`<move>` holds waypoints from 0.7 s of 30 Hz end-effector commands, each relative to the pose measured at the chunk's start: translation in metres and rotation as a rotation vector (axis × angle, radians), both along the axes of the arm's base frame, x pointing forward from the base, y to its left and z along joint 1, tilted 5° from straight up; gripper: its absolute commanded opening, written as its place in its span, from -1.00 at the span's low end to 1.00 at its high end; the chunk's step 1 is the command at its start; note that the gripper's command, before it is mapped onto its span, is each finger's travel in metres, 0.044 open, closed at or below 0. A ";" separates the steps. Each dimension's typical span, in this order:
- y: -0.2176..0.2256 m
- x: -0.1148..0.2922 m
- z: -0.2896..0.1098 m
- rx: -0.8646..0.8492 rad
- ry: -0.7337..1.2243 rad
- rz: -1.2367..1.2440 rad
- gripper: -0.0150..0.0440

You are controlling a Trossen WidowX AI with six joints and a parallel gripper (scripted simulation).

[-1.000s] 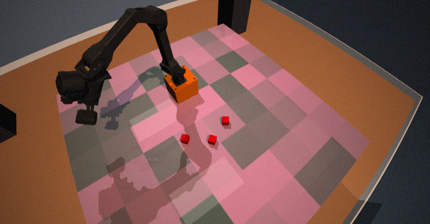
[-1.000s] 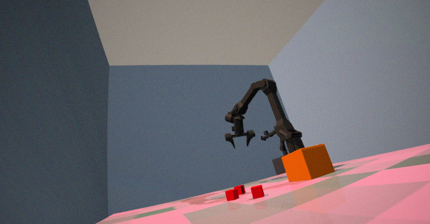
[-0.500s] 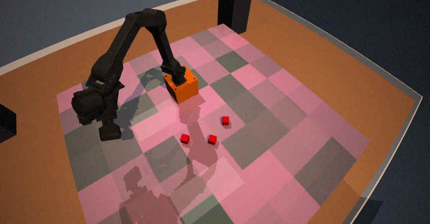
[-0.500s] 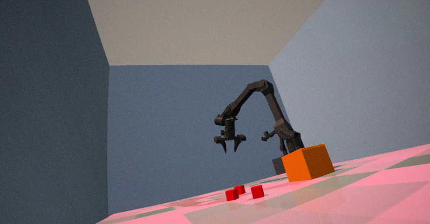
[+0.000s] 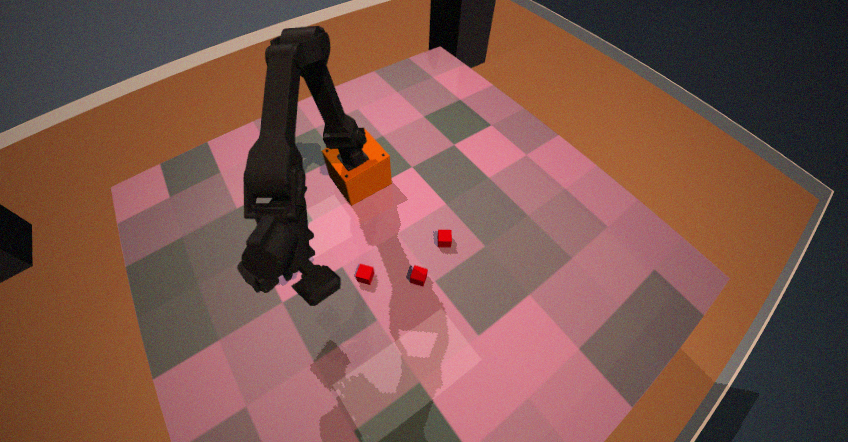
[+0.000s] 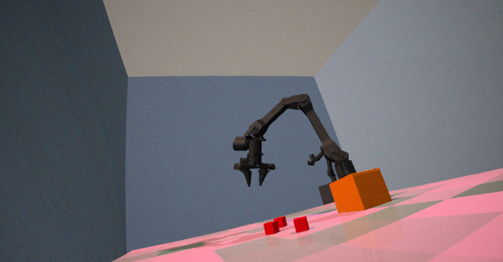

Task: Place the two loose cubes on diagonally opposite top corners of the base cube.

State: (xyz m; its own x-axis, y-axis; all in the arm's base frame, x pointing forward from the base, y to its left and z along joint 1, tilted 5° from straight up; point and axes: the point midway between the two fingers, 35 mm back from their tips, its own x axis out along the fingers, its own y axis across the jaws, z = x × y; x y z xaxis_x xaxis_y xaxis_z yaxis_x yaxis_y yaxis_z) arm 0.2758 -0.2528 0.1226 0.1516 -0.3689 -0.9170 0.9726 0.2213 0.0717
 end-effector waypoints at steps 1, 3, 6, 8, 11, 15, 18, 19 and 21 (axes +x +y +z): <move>0.042 0.026 -0.016 0.069 0.028 0.085 0.41; 0.061 0.035 -0.022 0.094 0.044 0.121 0.41; 0.089 0.047 -0.031 0.130 0.070 0.174 0.41; 0.109 0.053 -0.036 0.152 0.089 0.208 0.41; 0.139 0.060 -0.045 0.183 0.121 0.259 0.41; 0.179 0.064 -0.056 0.220 0.169 0.324 0.41; 0.207 0.064 -0.063 0.242 0.208 0.370 0.41; 0.215 0.064 -0.065 0.247 0.218 0.382 0.41; 0.225 0.063 -0.067 0.254 0.232 0.397 0.41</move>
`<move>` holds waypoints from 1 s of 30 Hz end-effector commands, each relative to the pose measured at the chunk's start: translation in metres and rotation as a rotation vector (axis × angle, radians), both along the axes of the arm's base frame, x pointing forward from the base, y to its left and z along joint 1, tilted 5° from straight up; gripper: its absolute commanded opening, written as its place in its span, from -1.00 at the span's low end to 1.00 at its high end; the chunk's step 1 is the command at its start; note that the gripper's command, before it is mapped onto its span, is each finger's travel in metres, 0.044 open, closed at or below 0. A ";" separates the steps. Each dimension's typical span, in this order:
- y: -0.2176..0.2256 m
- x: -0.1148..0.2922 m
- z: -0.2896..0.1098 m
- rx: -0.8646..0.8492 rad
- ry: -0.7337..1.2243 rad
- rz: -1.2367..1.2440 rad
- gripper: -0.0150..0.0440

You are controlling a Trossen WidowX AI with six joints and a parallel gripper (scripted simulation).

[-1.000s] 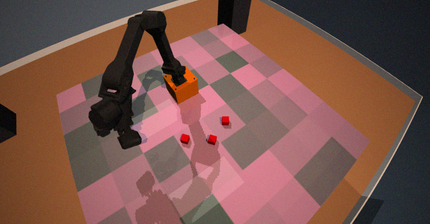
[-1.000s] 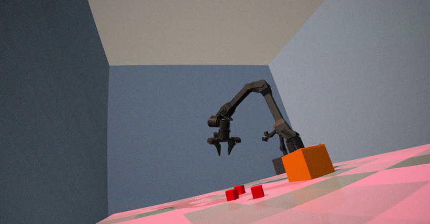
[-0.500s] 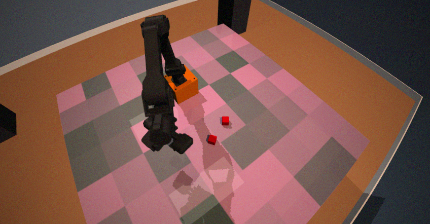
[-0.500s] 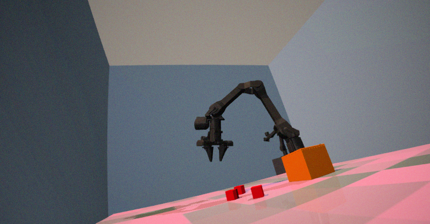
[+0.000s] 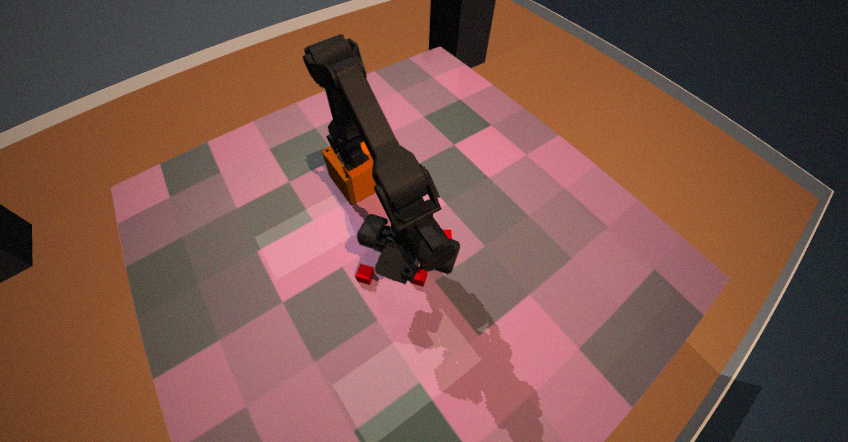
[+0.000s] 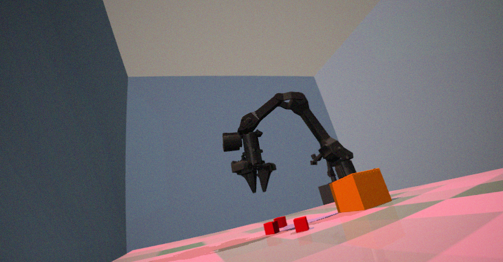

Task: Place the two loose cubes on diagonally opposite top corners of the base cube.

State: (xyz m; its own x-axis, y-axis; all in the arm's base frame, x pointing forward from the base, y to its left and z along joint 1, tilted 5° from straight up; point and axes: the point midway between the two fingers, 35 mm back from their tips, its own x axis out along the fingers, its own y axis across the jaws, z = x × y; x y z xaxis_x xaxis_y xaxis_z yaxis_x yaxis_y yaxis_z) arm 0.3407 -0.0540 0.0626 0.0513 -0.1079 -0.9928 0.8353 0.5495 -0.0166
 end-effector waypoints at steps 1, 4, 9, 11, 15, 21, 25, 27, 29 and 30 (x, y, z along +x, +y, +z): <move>0.028 -0.002 -0.008 0.022 0.042 0.040 0.41; 0.029 -0.002 -0.008 0.022 0.043 0.042 0.41; 0.026 0.000 -0.039 0.022 0.043 0.042 0.41; 0.024 -0.001 -0.062 0.022 0.043 0.042 0.41; 0.024 -0.002 -0.070 0.022 0.043 0.042 0.41; 0.023 -0.002 -0.082 0.022 0.043 0.042 0.41; 0.022 -0.002 -0.085 0.022 0.043 0.042 0.41; 0.022 -0.002 -0.085 0.022 0.043 0.042 0.41; 0.022 -0.001 -0.088 0.022 0.043 0.042 0.41; 0.022 -0.001 -0.089 0.022 0.043 0.042 0.41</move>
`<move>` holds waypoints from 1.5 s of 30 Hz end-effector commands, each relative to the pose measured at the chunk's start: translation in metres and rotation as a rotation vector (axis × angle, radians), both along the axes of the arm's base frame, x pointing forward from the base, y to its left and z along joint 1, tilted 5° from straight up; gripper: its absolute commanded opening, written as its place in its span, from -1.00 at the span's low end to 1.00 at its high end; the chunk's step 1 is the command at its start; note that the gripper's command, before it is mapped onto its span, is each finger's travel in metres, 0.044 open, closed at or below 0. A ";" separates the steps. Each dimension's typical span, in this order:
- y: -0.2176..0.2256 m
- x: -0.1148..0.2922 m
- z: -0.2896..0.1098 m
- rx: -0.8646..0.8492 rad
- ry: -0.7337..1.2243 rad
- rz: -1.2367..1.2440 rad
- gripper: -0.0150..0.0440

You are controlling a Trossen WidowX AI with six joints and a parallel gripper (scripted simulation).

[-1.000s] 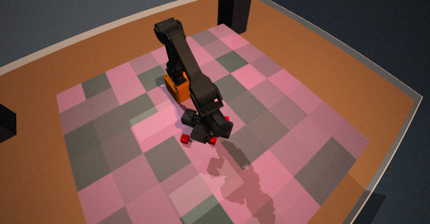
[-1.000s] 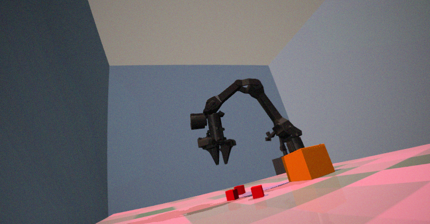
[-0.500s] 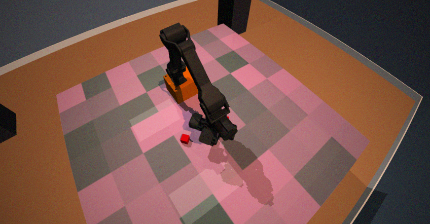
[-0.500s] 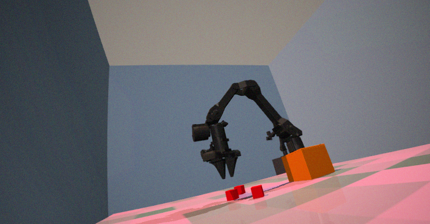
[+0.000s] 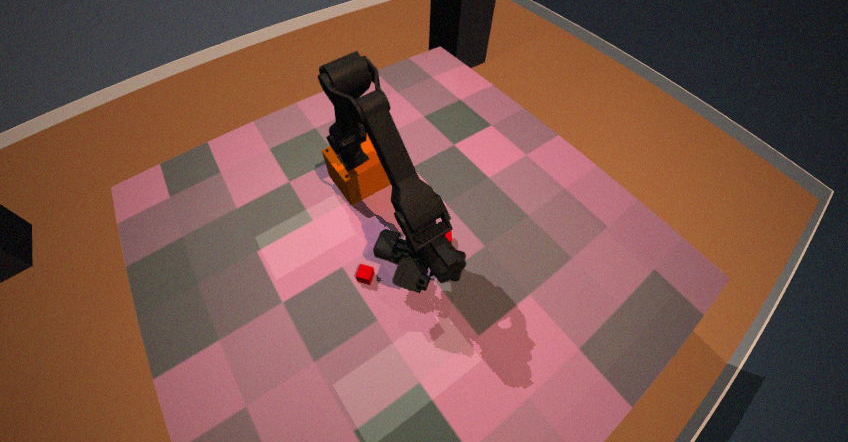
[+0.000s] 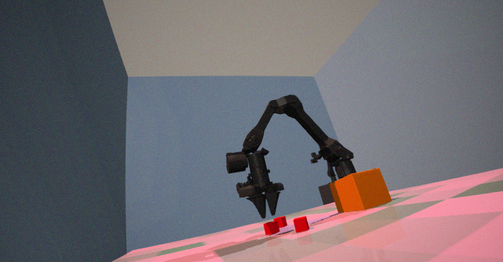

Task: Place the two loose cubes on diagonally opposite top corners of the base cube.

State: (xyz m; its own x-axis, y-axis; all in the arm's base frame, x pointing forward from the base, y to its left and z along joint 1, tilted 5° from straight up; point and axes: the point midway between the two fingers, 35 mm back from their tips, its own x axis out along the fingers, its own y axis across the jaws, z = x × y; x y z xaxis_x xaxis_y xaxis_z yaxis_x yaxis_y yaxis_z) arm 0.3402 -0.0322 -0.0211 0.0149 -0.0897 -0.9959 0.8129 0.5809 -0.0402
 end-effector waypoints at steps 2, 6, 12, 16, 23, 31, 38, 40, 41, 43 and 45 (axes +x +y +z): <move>0.000 -0.001 -0.009 0.005 0.003 0.004 0.41; -0.001 -0.001 -0.015 0.005 0.003 0.004 0.41; -0.001 -0.001 -0.025 0.005 0.003 0.004 0.41; -0.002 -0.001 -0.032 0.005 0.003 0.004 0.41; -0.002 -0.001 -0.034 0.005 0.003 0.004 0.05; -0.002 0.000 -0.030 0.005 0.003 0.004 -0.14; 0.000 0.003 -0.008 0.005 0.003 0.004 -0.14; 0.000 0.003 -0.002 0.005 0.003 0.004 -0.14; 0.001 0.003 0.001 0.005 0.003 0.004 -0.14; 0.001 0.004 0.007 0.005 0.003 0.004 -0.14; 0.002 0.004 0.013 0.005 0.002 0.004 -0.14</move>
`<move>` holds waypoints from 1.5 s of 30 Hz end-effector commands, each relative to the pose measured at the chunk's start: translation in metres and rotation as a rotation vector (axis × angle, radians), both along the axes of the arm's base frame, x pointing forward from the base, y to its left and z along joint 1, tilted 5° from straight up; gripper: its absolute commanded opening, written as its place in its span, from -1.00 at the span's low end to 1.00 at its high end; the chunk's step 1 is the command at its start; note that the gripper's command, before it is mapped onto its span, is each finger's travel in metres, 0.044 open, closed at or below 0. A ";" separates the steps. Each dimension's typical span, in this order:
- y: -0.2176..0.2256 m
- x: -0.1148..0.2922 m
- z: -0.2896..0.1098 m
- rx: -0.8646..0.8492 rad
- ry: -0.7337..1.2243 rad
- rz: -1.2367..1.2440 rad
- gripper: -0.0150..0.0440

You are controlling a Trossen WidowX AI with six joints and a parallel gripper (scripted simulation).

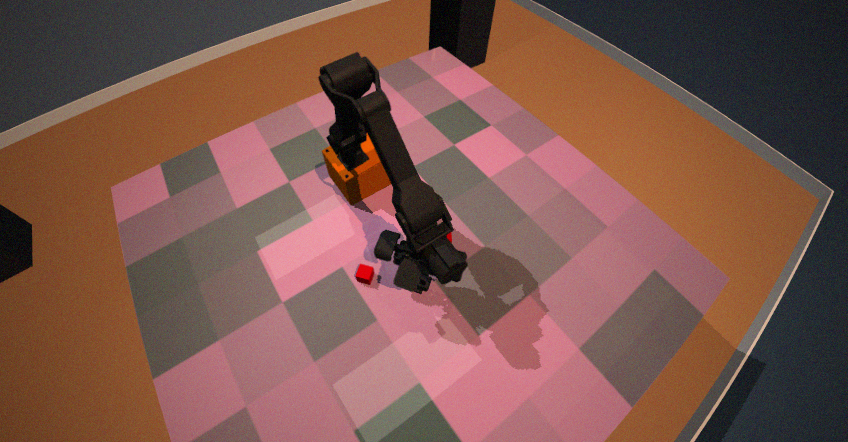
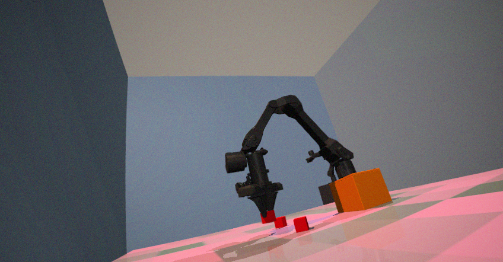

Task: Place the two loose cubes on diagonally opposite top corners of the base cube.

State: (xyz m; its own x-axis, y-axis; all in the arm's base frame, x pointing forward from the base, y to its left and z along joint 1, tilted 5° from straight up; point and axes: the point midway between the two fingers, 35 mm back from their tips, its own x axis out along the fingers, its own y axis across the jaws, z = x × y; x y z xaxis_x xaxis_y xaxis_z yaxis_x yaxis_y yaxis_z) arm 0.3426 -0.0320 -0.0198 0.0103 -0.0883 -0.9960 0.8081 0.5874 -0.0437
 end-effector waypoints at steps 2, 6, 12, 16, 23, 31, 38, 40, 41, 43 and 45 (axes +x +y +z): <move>0.002 0.001 0.018 0.004 -0.003 -0.004 -0.14; 0.003 0.001 0.031 0.004 -0.003 -0.004 -0.14; 0.005 -0.001 0.050 0.004 -0.003 -0.004 -0.14; 0.006 -0.002 0.063 0.004 -0.003 -0.004 -0.14; 0.007 -0.004 0.074 0.004 -0.002 0.001 -0.14; 0.029 -0.005 0.063 0.004 0.014 0.195 -0.14; 0.050 -0.008 0.053 0.004 0.030 0.381 -0.14; 0.056 -0.009 0.050 0.004 0.034 0.434 -0.14; 0.059 -0.009 0.049 0.004 0.037 0.461 -0.14; 0.065 -0.010 0.046 0.004 0.041 0.514 -0.14; 0.071 -0.012 0.043 0.004 0.045 0.567 -0.14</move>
